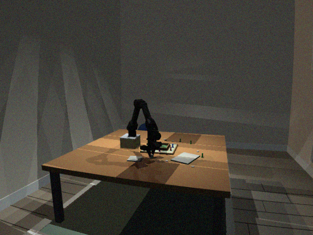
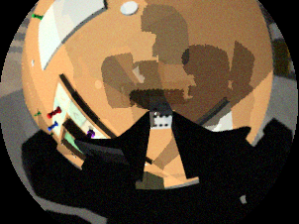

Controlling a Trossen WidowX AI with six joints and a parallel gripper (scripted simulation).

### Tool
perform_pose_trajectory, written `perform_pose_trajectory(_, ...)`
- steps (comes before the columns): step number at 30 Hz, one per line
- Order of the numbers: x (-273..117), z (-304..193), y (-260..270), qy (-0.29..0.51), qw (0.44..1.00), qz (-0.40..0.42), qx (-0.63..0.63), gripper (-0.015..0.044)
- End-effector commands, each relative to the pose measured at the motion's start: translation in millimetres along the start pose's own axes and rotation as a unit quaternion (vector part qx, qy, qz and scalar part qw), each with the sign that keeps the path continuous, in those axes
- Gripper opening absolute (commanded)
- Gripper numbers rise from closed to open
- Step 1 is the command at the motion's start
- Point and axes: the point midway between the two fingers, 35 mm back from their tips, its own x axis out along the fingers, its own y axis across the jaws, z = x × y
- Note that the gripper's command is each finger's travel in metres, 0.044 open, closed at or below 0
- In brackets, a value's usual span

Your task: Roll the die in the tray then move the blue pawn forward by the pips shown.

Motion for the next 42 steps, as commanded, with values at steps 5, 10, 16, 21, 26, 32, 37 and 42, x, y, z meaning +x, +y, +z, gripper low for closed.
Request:
perform_pose_trajectory(5,-46,4,0,0.0,1.0,-0.001,-0.002,0.0)
perform_pose_trajectory(10,-91,2,2,0.0,1.0,-0.001,-0.002,0.0)
perform_pose_trajectory(16,-122,-3,3,0.0,1.0,-0.001,-0.002,0.0)
perform_pose_trajectory(21,-120,-4,13,0.0,1.0,0.0,-0.011,0.0)
perform_pose_trajectory(26,-115,-9,44,0.001,0.999,0.002,-0.042,0.0)
perform_pose_trajectory(32,-112,-20,77,0.002,0.998,0.002,-0.067,0.0)
perform_pose_trajectory(37,-108,-31,103,0.003,0.996,0.003,-0.091,0.0)
perform_pose_trajectory(42,-103,-44,129,0.003,0.992,0.004,-0.123,0.0)
